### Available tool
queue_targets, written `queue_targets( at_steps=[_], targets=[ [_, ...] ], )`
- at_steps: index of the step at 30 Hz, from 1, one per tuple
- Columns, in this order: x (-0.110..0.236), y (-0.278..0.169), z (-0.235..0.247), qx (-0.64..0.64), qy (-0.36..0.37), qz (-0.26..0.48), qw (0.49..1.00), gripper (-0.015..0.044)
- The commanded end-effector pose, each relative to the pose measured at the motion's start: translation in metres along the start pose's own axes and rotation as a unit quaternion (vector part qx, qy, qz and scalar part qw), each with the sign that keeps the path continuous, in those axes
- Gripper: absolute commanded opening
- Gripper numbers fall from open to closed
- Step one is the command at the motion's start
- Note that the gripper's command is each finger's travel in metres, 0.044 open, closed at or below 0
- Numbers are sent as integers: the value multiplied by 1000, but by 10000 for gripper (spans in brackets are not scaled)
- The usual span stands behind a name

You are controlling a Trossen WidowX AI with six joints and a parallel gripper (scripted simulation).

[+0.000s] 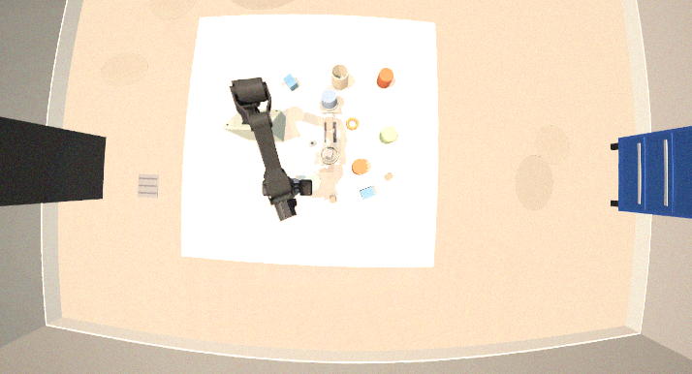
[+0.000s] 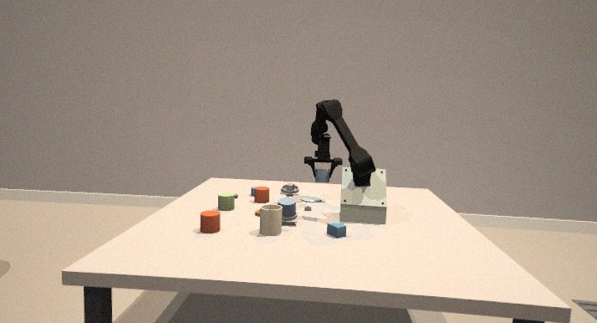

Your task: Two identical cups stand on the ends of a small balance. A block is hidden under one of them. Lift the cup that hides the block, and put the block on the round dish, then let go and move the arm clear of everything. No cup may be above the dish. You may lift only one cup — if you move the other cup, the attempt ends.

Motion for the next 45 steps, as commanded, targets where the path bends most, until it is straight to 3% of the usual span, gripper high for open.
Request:
queue_targets(
  at_steps=[1, 8, 21, 39, 45],
  targets=[
    [-11, 9, -19, 2, -1, 3, 1000, 0],
    [-30, 20, -48, 4, -1, 6, 1000, 0],
    [-69, 19, -48, 4, -1, 7, 1000, 0],
    [-91, 19, -48, 4, -1, 8, 1000, 0],
    [-84, 20, -48, 7, -2, 7, 1000, 157]
  ],
)
Point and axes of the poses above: the point midway between the two fingers, 35 mm back from their tips, its own x axis back along the fingers, its own z axis across the jaws, y = z × x, the point moved 9 cm from there along x, back along the fingers, and after that the axes turned 7 degrees about -x, right-handed, at the moved point
